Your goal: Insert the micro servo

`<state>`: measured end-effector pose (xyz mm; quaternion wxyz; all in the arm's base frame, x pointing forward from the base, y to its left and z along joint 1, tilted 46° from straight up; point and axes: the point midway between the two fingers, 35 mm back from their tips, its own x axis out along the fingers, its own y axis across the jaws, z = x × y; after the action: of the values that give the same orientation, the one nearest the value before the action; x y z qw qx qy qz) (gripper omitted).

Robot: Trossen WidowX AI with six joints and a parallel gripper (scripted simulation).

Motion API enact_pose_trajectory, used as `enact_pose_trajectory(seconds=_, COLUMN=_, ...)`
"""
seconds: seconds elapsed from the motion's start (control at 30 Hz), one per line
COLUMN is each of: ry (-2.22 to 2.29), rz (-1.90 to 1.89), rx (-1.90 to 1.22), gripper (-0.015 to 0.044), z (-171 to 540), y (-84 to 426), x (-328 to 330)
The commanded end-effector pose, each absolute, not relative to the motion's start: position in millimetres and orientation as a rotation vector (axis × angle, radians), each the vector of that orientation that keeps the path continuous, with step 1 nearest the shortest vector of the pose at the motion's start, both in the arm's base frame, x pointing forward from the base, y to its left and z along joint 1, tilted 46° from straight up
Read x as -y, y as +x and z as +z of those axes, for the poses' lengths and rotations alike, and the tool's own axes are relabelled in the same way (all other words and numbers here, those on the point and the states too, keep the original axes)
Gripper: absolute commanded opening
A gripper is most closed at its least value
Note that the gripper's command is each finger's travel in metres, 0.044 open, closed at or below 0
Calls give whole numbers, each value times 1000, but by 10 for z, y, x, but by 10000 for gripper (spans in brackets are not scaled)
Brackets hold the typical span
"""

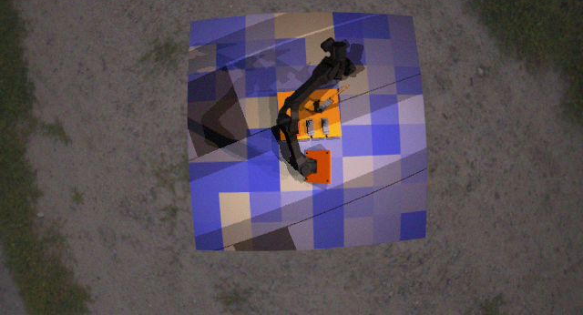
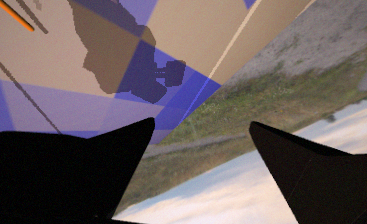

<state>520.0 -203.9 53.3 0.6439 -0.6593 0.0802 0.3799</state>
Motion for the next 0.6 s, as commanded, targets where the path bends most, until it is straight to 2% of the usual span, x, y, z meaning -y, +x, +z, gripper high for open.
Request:
enact_pose_trajectory(seconds=0.0, ry=-1483, rz=991, rx=-233, gripper=440, z=365, y=4892, x=2010)
enact_pose_trajectory(seconds=0.57, ry=-1270, rz=1526, rx=-185, gripper=440, z=243, y=3526, x=1625)
